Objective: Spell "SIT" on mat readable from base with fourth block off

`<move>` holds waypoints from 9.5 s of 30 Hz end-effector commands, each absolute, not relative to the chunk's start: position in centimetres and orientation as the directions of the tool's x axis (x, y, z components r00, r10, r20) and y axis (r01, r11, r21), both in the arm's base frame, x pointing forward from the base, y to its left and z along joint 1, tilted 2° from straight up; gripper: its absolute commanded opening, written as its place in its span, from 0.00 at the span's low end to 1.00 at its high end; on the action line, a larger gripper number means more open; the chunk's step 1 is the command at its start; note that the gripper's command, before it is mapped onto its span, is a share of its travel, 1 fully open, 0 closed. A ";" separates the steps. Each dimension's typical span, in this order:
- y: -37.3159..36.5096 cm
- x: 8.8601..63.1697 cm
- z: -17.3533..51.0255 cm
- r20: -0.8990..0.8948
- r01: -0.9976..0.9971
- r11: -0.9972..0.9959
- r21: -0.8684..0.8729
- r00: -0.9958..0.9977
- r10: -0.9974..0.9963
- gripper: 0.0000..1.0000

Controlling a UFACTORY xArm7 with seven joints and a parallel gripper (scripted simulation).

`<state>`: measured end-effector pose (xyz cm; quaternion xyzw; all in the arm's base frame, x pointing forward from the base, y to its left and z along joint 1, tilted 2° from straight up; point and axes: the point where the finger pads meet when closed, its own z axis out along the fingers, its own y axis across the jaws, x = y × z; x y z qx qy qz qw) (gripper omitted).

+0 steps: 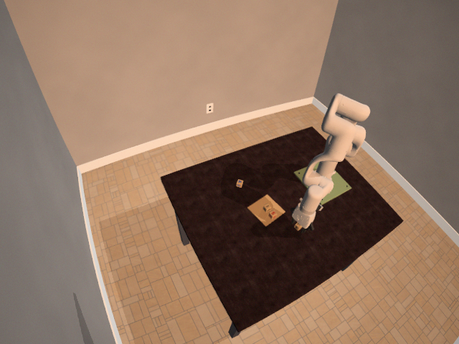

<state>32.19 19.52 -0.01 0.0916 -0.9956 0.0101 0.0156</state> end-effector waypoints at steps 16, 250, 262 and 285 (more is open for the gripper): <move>19.6 32.3 0.1 0.030 -0.183 0.983 -0.016 -0.983 -0.182 0.47; -1.4 41.4 1.2 0.019 -0.996 -0.079 0.028 0.080 -0.997 0.27; -1.5 41.5 1.1 0.019 -0.996 -0.079 0.028 0.080 -0.997 0.27; -1.5 41.5 1.1 0.019 -0.996 -0.079 0.028 0.080 -0.997 0.27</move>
